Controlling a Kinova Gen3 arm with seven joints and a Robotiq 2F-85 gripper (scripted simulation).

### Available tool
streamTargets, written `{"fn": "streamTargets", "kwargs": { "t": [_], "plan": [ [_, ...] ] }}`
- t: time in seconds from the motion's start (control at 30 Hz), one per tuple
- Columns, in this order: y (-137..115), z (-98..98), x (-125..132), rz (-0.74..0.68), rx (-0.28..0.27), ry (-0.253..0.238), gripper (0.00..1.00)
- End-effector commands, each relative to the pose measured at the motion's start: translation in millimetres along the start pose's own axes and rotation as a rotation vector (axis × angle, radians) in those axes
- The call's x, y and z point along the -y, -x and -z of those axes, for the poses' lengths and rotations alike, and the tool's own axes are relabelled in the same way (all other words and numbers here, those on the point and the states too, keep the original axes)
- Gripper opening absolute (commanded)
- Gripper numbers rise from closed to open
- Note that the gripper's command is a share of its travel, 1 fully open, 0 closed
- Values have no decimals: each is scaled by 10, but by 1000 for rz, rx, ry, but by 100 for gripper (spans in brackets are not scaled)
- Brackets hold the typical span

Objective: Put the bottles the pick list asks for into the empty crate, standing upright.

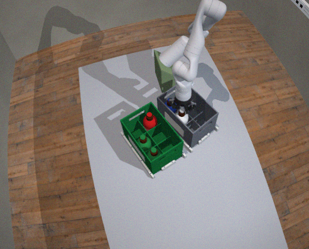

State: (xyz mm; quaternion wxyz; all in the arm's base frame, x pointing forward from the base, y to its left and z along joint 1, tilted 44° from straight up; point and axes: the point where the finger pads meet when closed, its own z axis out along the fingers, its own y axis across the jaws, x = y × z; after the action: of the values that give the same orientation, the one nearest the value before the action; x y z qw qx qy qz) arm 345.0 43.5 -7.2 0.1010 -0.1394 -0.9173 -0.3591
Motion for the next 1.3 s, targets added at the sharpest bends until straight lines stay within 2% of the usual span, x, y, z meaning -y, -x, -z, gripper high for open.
{"fn": "streamTargets", "kwargs": {
  "t": [0.0,1.27],
  "plan": [
    [6,-8,2,0,2,0,10],
    [6,-68,2,0,2,0,10]
  ]
}}
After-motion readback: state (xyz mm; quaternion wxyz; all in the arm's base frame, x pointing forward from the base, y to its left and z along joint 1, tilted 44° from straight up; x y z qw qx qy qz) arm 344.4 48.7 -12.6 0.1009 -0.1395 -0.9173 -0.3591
